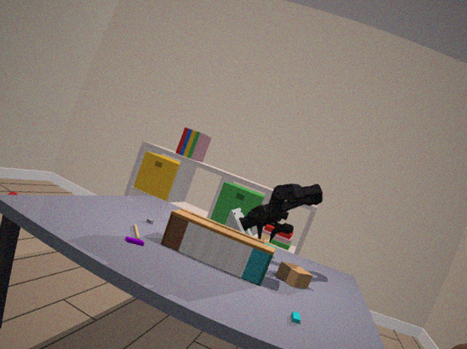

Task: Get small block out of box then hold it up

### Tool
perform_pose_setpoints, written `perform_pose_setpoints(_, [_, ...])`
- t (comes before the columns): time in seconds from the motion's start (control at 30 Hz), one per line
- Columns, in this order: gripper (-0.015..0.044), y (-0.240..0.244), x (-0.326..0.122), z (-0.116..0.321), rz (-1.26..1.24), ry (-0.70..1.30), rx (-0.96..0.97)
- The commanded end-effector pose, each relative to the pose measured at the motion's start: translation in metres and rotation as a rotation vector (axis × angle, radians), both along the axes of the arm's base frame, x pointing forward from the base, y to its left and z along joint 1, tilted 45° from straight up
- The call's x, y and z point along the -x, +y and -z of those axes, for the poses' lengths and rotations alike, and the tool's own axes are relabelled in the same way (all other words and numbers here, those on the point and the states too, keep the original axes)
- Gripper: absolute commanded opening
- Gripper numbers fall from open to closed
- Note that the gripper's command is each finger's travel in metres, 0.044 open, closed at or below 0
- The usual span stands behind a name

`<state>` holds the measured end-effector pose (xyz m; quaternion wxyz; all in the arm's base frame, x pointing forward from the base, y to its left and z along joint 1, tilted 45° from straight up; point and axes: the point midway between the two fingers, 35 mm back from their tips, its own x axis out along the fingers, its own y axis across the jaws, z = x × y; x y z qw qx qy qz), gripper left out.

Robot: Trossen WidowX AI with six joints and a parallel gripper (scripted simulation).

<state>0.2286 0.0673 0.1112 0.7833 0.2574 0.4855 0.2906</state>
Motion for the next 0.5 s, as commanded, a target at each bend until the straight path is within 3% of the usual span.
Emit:
perform_pose_setpoints(0.0, [0.0000,-0.0028,-0.0022,-0.0031,0.087,0.099,-0.060])
perform_pose_setpoints(0.47, [0.0000,-0.0111,-0.0008,-0.0089,0.425,0.502,-0.294])
